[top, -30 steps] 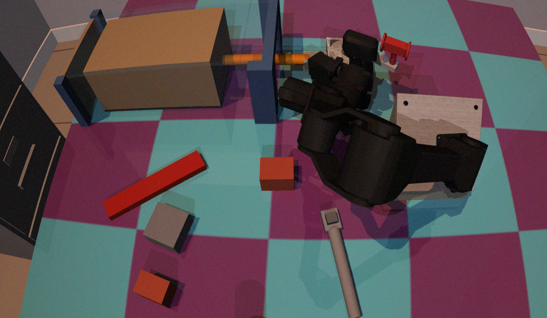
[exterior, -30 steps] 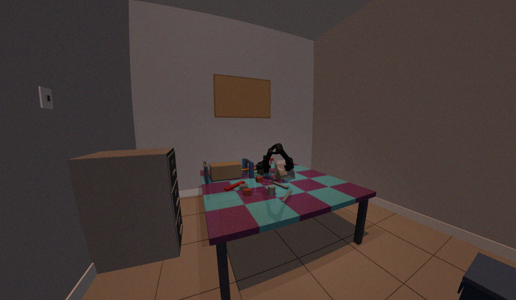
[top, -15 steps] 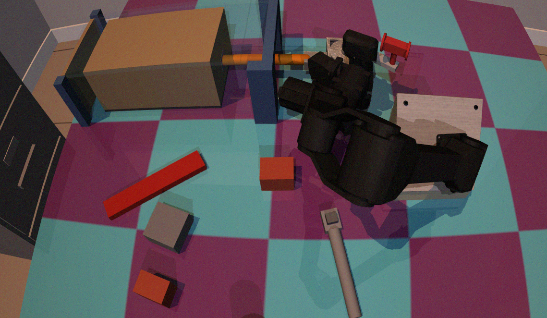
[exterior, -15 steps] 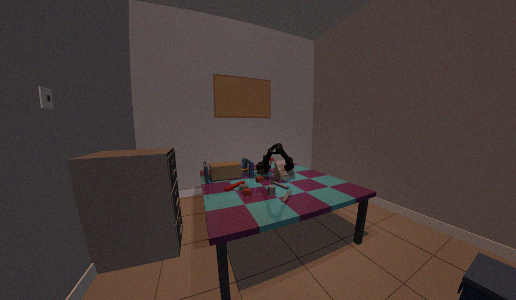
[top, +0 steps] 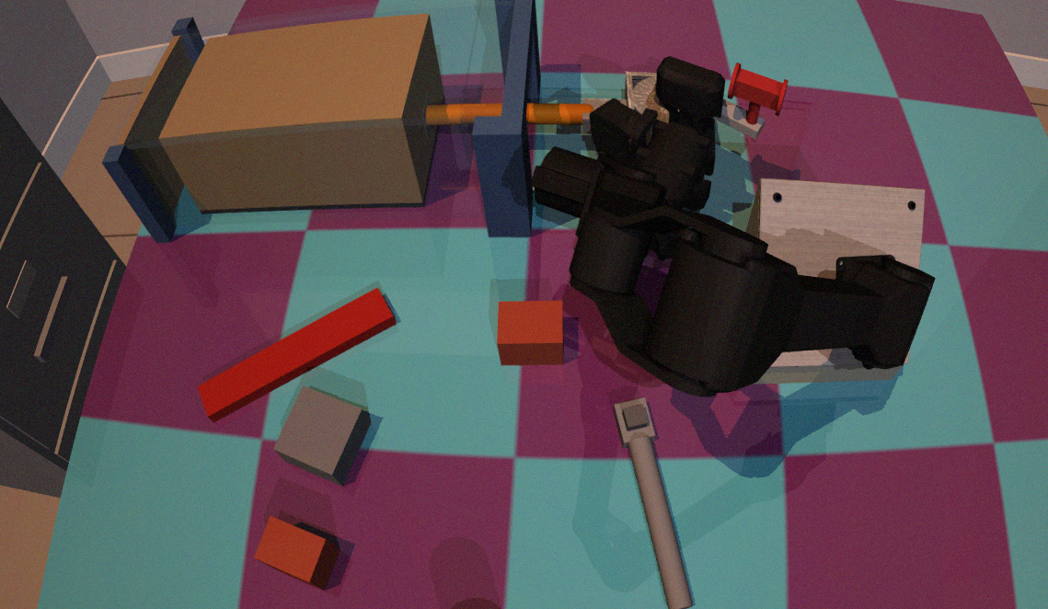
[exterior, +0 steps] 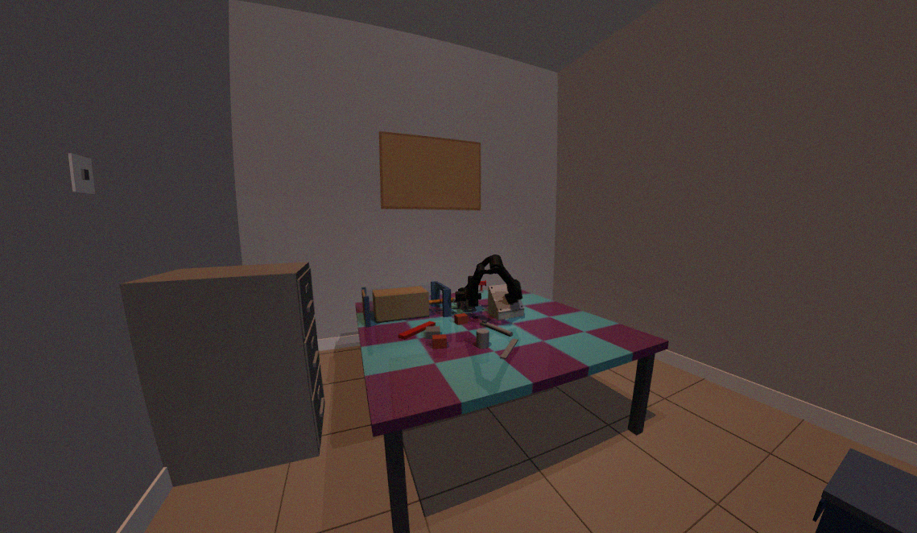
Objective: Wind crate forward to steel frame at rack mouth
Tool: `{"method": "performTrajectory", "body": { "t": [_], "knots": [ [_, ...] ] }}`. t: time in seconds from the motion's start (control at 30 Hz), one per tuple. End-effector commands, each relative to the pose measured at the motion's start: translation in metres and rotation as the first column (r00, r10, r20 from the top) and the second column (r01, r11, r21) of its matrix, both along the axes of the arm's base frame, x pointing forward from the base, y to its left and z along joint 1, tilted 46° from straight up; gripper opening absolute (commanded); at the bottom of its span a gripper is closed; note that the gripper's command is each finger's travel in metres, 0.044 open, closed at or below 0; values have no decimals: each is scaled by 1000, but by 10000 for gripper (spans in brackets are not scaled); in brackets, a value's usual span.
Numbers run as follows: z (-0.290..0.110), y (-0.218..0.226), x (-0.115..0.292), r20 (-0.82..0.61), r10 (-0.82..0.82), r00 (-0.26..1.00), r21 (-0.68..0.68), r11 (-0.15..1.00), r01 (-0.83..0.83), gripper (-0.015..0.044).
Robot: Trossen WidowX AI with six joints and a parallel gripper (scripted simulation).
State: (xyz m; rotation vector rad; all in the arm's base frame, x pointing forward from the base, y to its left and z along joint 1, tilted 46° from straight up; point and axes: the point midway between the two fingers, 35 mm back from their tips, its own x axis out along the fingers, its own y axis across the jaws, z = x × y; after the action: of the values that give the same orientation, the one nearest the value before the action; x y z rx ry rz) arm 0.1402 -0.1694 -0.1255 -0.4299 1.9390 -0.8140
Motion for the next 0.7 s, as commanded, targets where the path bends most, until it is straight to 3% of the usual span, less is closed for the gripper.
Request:
{"method": "performTrajectory", "body": {
  "t": [0.0,0.67],
  "knots": [
    [-3,2,1,11,-7,1000,12,1000,7,240],
    [6,-4,-3,0,0,1000,-1,1000,0,240]
  ]
}}
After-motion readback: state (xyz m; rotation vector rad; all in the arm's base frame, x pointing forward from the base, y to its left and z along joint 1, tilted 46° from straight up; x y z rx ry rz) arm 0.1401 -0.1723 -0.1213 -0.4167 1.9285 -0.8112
